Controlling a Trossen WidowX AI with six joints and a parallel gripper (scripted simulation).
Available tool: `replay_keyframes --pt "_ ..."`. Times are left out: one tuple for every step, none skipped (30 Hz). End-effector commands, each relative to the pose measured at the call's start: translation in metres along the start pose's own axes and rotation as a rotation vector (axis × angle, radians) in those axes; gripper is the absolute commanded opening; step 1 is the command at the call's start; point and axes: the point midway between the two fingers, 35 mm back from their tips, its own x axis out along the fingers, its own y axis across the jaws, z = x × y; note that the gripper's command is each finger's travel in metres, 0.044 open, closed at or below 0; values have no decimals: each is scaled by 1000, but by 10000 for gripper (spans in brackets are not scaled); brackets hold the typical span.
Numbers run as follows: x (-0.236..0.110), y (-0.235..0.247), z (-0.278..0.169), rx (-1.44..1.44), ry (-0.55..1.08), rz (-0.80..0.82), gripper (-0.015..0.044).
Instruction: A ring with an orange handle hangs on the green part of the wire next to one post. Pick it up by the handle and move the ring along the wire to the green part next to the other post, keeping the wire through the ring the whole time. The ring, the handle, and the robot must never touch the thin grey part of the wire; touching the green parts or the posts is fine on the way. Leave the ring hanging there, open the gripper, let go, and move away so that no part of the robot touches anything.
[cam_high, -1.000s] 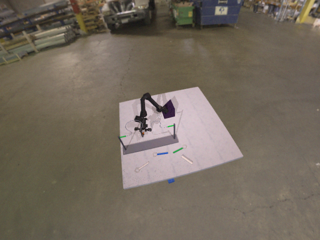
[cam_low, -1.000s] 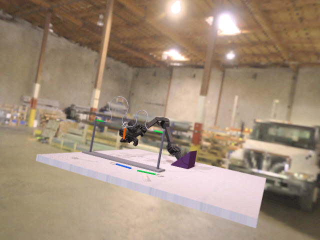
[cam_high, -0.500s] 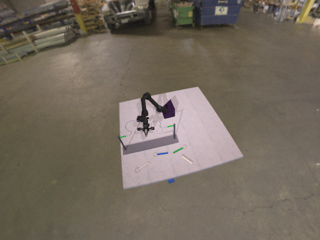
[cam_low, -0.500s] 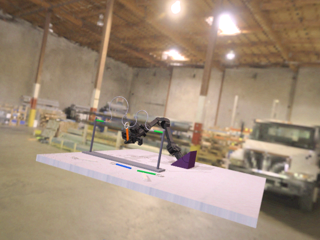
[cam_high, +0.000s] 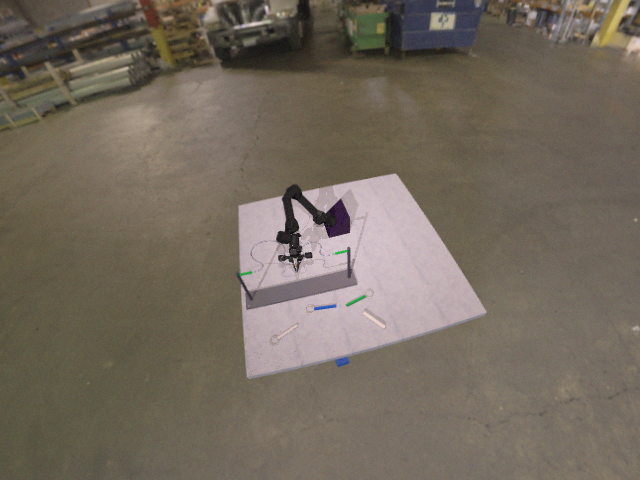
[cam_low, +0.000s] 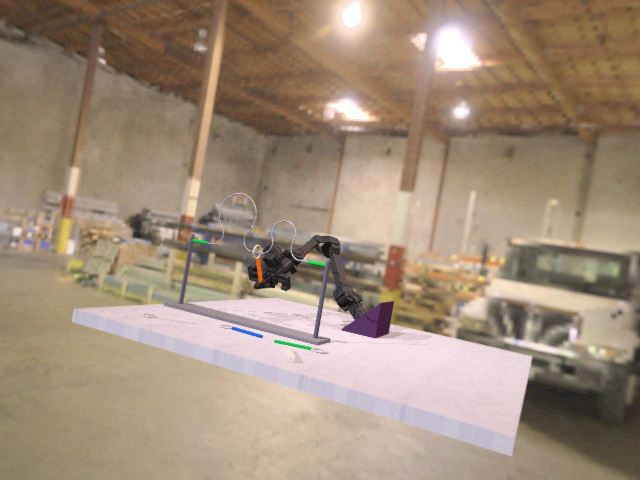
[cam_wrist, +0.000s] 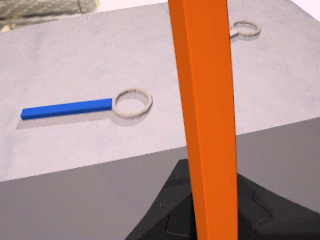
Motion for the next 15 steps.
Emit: replay_keyframes --pt "-1 7 -1 17 4 7 -150" --pt "-1 8 -1 21 5 9 -150" --pt "-1 10 -1 26 5 12 -150" --pt "-1 12 -1 30 5 14 -150" --pt "-1 13 -1 35 6 17 -150" --pt "-2 15 -1 41 7 20 -150" --pt "-2 17 -1 47 7 24 -150" --pt "-2 19 -1 54 8 28 -150" --pt "-2 21 -1 61 9 33 -150" --pt "-3 23 -1 69 10 37 -150" --pt "-3 25 -1 77 11 42 -150" --pt "-3 27 -1 87 12 48 -150" --pt "-4 29 -1 98 13 54 -150" --pt "-4 32 -1 108 15 60 -150" --pt "-4 34 -1 119 16 66 -150"
